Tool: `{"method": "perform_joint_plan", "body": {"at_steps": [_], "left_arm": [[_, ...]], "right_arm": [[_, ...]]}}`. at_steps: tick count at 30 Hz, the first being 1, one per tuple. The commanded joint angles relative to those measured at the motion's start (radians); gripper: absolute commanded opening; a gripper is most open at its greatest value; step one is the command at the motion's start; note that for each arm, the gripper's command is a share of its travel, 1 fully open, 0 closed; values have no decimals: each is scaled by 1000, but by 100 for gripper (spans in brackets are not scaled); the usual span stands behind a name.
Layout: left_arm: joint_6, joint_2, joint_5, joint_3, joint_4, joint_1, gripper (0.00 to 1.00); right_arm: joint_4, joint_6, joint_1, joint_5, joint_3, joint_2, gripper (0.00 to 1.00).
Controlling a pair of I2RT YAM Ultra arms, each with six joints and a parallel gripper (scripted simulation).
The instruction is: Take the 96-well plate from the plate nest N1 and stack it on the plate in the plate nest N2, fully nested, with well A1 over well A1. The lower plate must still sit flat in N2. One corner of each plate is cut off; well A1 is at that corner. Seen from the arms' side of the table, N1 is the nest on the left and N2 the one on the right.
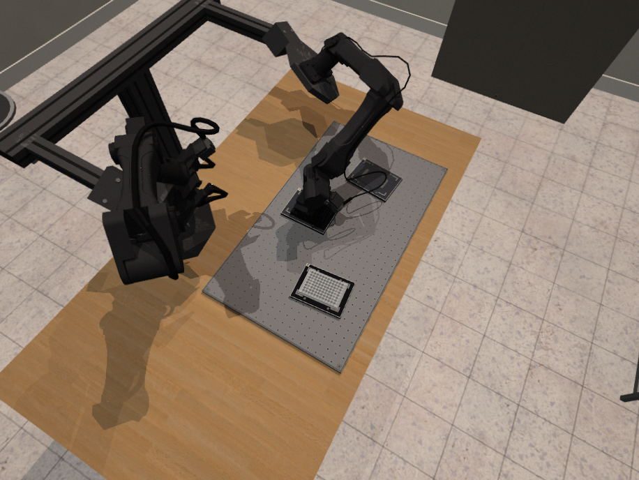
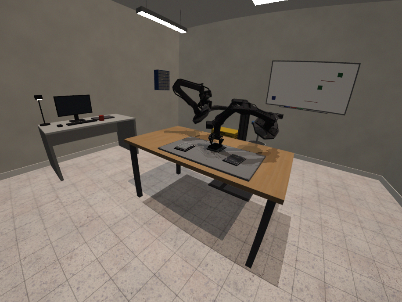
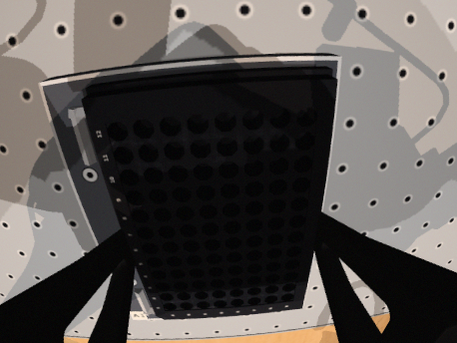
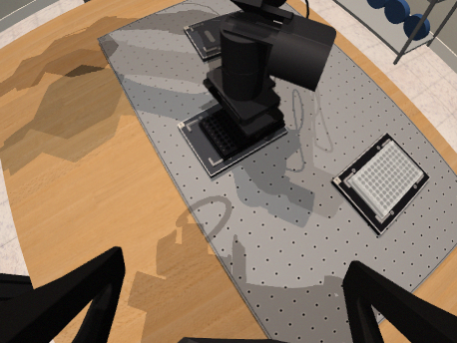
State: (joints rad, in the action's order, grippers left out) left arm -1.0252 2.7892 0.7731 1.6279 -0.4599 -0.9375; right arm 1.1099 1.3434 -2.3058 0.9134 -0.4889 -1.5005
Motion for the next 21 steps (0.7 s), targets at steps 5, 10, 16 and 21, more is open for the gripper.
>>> {"method": "perform_joint_plan", "body": {"at_steps": [5, 10, 16, 21], "left_arm": [[-14, 17, 5, 24, -35, -15, 79], [-14, 17, 5, 24, -36, -15, 79], [-19, 13, 5, 24, -43, -18, 79], [-31, 3, 4, 12, -60, -27, 79]], "right_arm": [[14, 10, -6, 11, -22, -13, 100], [14, 10, -6, 11, -22, -13, 100], [14, 10, -6, 11, -22, -13, 100], [14, 10, -6, 11, -22, -13, 100]]}}
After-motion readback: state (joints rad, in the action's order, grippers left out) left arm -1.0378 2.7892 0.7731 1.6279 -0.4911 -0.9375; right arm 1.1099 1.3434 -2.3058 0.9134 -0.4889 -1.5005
